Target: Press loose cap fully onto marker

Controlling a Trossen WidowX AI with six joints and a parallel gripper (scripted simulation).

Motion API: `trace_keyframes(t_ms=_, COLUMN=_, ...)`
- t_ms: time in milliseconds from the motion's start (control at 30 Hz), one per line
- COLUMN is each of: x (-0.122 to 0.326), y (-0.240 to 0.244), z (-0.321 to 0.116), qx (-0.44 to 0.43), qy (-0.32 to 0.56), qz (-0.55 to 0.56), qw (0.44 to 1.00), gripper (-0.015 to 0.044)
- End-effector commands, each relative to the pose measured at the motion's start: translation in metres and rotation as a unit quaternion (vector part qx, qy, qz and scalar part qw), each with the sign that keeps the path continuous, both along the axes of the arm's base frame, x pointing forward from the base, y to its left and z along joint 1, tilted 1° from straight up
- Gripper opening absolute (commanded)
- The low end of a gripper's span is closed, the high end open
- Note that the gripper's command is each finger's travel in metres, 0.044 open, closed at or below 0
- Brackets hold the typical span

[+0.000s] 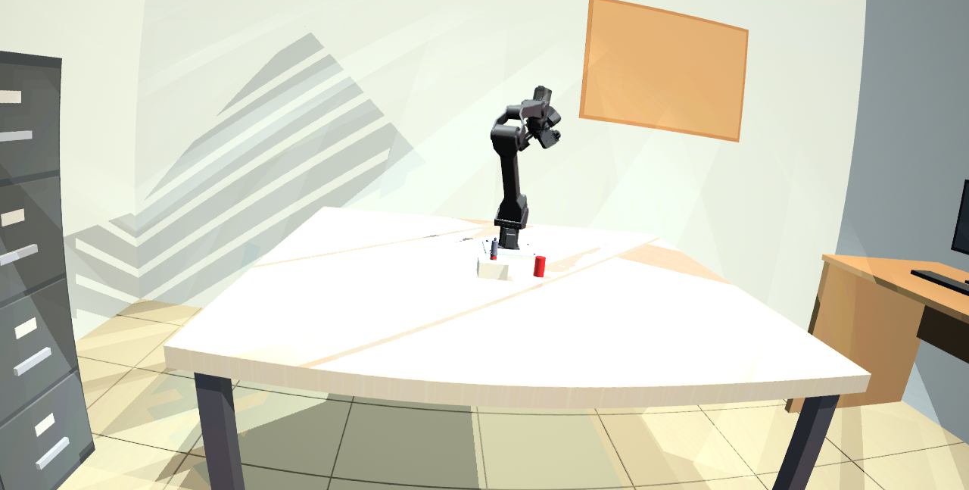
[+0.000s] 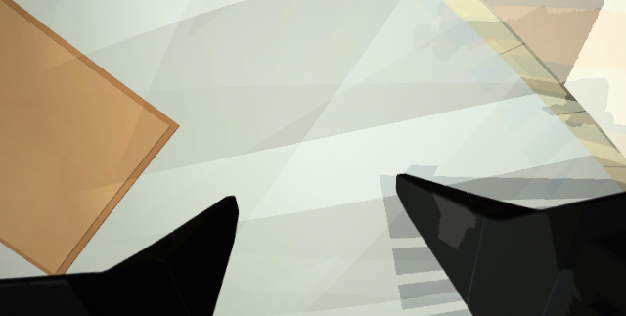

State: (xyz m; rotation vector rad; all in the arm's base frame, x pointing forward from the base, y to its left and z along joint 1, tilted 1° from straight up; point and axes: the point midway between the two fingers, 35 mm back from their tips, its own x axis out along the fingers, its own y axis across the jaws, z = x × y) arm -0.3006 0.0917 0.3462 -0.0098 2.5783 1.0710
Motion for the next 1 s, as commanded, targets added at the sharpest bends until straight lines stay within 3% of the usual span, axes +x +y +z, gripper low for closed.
trace_keyframes(t_ms=0, x=0.001, y=0.003, z=-0.001, qx=0.002, qy=-0.002, qz=-0.003, qw=1.0, gripper=0.0374)
trace_keyframes(t_ms=167, x=0.025, y=0.068, z=-0.021, qx=0.057, qy=-0.063, qz=-0.089, qw=0.992, gripper=0.0242)
trace_keyframes(t_ms=567, x=0.165, y=0.196, z=-0.072, qx=0.1, qy=-0.249, qz=-0.279, qw=0.922, gripper=0.0241)
trace_keyframes(t_ms=767, x=0.256, y=0.22, z=-0.099, qx=0.075, qy=-0.348, qz=-0.339, qw=0.871, gripper=0.0241)
trace_keyframes(t_ms=967, x=0.349, y=0.214, z=-0.126, qx=0.023, qy=-0.438, qz=-0.369, qw=0.819, gripper=0.0241)
